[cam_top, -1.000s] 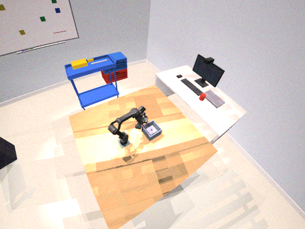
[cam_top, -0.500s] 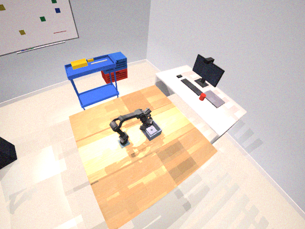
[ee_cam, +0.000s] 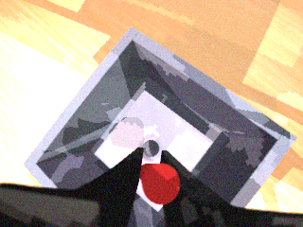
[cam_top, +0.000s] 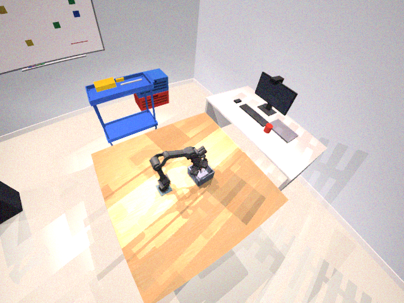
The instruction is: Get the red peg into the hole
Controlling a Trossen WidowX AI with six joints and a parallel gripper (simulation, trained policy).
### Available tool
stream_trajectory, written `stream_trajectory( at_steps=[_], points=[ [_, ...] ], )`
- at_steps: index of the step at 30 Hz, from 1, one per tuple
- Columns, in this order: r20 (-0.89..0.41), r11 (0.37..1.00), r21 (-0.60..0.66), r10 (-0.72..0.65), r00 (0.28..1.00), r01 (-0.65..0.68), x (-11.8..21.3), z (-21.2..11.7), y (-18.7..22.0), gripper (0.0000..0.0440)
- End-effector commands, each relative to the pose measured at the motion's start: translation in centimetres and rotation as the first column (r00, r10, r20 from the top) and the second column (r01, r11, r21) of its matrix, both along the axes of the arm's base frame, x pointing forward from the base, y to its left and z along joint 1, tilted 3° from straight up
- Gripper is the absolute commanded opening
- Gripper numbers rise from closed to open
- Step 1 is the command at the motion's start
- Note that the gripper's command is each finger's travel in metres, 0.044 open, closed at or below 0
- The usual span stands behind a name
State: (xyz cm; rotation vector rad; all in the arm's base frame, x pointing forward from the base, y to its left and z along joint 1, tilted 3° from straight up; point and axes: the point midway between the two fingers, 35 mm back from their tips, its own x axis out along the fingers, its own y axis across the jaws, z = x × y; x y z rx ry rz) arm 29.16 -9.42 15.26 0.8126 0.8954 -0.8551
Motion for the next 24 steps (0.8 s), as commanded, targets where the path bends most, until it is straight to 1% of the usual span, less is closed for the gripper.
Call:
stream_trajectory(
  at_steps=[1, 10, 13, 17, 19, 24],
  points=[
    [-0.006, 1.000, 0.007, 0.002, 1.000, -0.002, 0.5, -0.4, -0.5, 0.0005],
    [-0.060, 1.000, 0.027, 0.009, 0.998, -0.007, 1.3, -2.6, -1.4, 0.0007],
    [-0.085, 0.999, 0.031, 0.020, 0.996, -0.017, 1.4, -3.4, -1.6, 0.0051],
    [-0.118, 0.999, 0.025, 0.039, 0.992, -0.036, 1.5, -4.1, -2.1, 0.0148],
    [-0.135, 0.999, 0.031, 0.044, 0.990, -0.040, 1.5, -4.2, -2.1, 0.0157],
    [-0.156, 0.998, 0.022, 0.063, 0.986, -0.060, 2.0, -3.8, -2.5, 0.0160]
  ],
)
